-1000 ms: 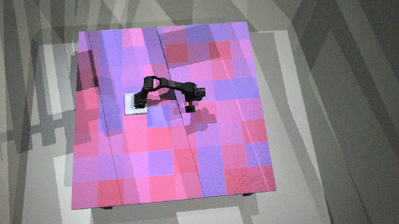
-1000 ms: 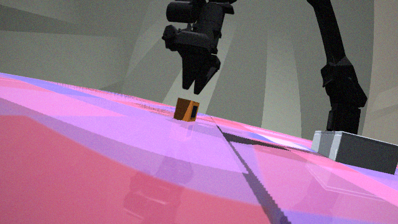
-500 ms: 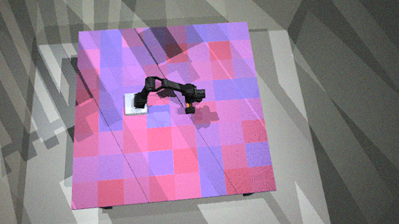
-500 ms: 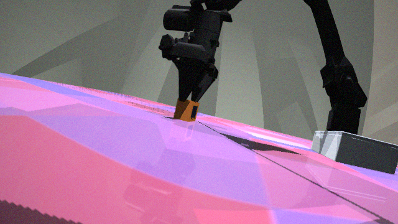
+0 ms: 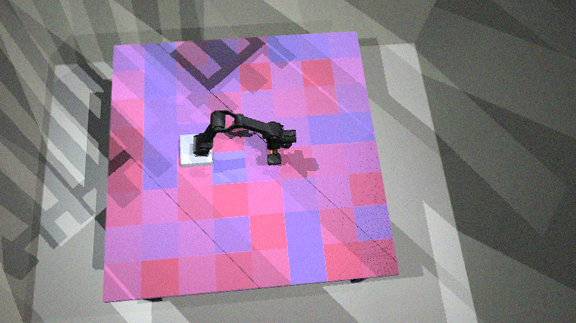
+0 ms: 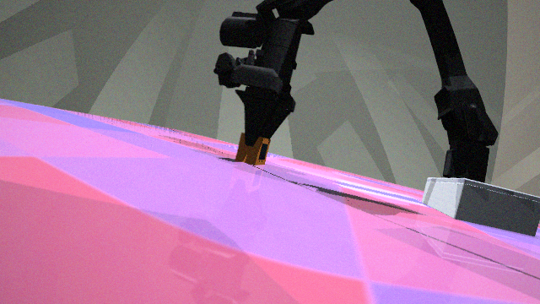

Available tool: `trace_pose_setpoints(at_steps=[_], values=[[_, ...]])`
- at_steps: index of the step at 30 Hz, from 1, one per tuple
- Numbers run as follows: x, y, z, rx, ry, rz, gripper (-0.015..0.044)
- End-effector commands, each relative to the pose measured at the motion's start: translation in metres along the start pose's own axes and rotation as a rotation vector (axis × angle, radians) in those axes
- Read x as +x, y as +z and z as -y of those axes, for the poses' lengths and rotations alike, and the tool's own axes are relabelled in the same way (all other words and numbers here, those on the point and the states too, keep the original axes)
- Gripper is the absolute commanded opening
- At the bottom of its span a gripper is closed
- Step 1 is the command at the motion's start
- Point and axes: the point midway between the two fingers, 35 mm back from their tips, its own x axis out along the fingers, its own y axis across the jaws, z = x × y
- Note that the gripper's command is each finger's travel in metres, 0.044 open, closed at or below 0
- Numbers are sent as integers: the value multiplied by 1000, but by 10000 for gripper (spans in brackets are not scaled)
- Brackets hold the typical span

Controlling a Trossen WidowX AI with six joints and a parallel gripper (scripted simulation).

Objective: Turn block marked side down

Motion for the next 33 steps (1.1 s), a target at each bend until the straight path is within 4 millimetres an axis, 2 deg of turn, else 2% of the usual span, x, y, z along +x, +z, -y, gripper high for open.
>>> trace_pose_setpoints(at_steps=[1,16,18,22,28,33], values=[[1,0,0,-4,-4,-1,242],[1,0,0,-4,-4,-1,142],[-4,0,0,-4,-4,0,90],[-28,0,0,-4,-3,0,0],[-29,0,0,-4,-3,2,0],[-25,1,0,-2,-1,70,0]])
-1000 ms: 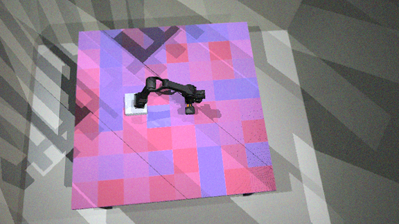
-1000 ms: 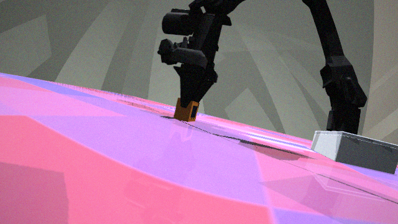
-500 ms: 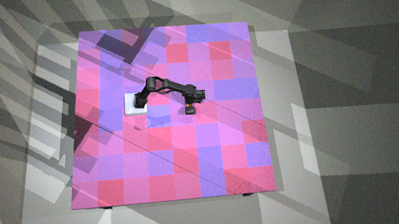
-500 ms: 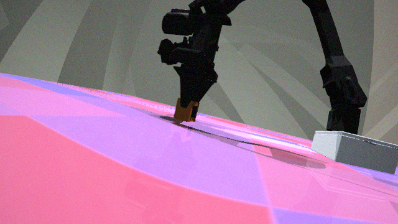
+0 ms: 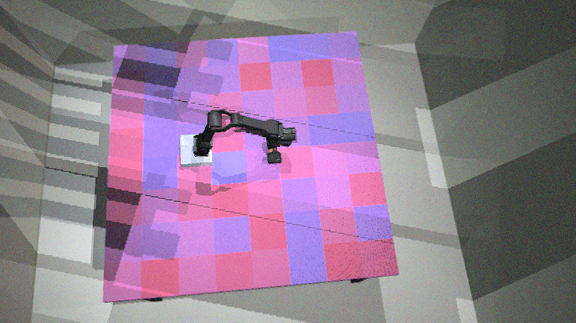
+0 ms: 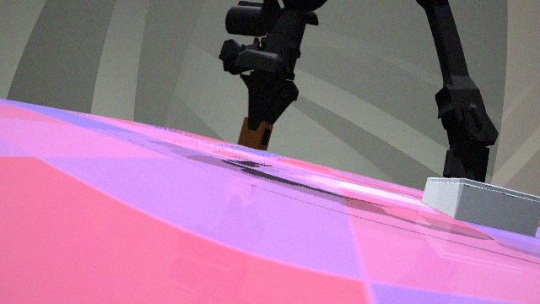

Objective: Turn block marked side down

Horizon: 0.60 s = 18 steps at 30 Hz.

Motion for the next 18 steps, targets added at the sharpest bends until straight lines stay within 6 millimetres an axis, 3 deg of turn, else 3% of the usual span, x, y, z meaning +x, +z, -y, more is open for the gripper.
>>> trace_pose_setpoints(at_steps=[1,18], values=[[-2,1,0,0,1,59,0],[6,0,0,1,3,329,0]])
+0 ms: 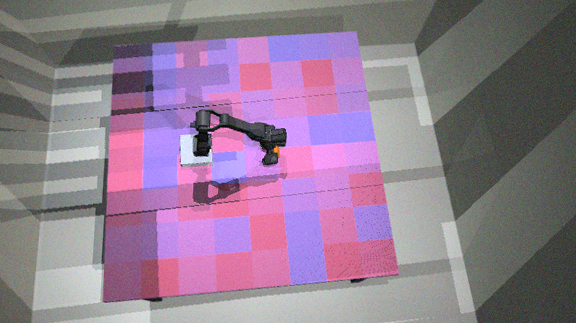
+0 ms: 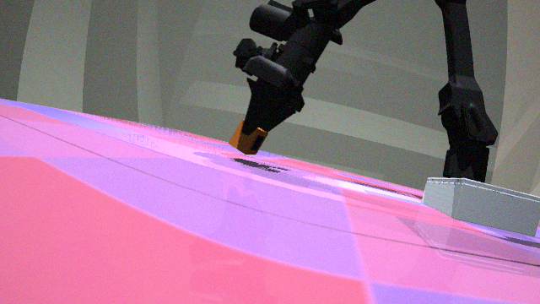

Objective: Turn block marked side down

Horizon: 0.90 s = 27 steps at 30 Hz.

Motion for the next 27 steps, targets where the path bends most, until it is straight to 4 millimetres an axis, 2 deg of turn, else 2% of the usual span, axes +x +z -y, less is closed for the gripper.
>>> trace_pose_setpoints(at_steps=[1,12,19,27], values=[[-4,2,-1,-4,4,73,0],[-6,-4,-1,-7,1,244,0],[-6,-4,-1,-8,1,256,0],[15,2,0,-3,4,352,0]])
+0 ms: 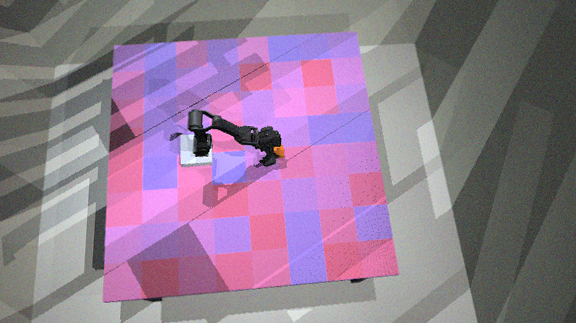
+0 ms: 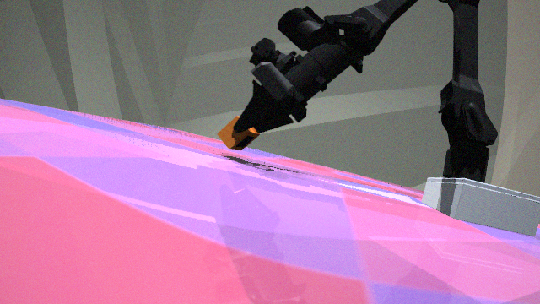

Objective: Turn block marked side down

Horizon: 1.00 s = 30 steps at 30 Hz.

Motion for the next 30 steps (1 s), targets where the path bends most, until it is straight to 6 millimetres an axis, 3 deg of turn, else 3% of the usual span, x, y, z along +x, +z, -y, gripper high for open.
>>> trace_pose_setpoints(at_steps=[1,15,30], values=[[11,-5,-1,-2,8,34,0],[31,-13,-1,2,10,216,0],[25,-24,-1,-2,9,409,0]])
